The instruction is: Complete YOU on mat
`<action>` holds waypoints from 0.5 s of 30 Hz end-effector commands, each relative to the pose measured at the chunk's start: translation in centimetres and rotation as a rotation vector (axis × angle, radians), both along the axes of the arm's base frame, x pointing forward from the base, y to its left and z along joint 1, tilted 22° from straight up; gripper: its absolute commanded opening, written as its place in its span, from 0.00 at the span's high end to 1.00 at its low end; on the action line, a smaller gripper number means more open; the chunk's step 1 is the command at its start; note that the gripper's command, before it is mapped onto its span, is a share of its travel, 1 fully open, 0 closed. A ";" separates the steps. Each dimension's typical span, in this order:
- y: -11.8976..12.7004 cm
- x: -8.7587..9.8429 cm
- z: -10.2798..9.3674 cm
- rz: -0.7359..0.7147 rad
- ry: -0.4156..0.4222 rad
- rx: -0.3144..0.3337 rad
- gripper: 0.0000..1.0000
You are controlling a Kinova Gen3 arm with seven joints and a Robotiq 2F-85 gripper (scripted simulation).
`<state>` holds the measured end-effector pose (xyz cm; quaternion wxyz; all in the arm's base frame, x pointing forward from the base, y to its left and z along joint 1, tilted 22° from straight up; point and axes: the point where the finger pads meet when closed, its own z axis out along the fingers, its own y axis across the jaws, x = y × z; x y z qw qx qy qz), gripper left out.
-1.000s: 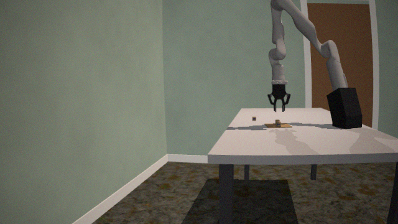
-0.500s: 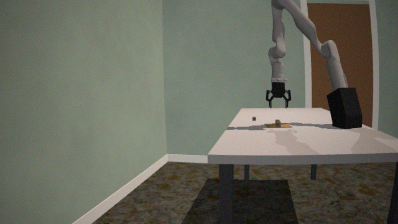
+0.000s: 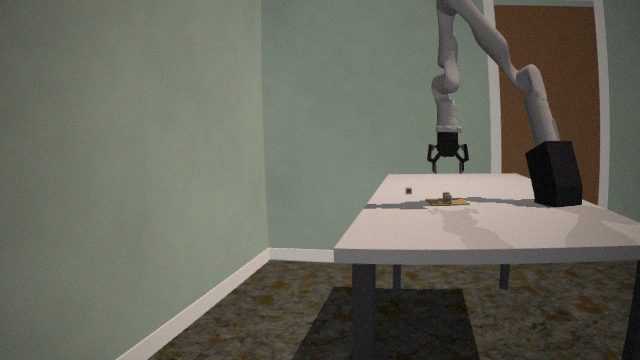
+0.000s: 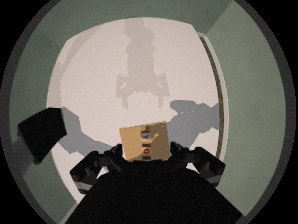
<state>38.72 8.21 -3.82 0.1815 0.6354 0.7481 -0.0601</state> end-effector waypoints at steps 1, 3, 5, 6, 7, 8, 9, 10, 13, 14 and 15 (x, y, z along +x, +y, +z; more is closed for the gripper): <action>0.2 0.0 0.3 0.001 -0.002 0.002 0.00; 0.3 -0.1 0.8 0.001 -0.002 0.002 0.00; 0.6 -0.2 1.4 0.001 -0.002 0.002 0.00; 0.7 -0.3 1.8 0.001 -0.002 0.002 0.00; 0.8 -0.4 2.3 0.001 -0.002 0.002 0.00; 1.0 -0.5 2.7 0.001 -0.002 0.002 0.00; 1.2 -0.6 3.2 0.001 -0.002 0.002 0.00; 1.3 -0.7 3.7 0.001 -0.002 0.002 0.00; 1.5 -0.8 4.2 0.001 -0.002 0.002 0.00; 1.7 -0.9 4.7 0.001 -0.002 0.002 0.00; 1.8 -1.0 5.2 0.001 -0.002 0.002 0.00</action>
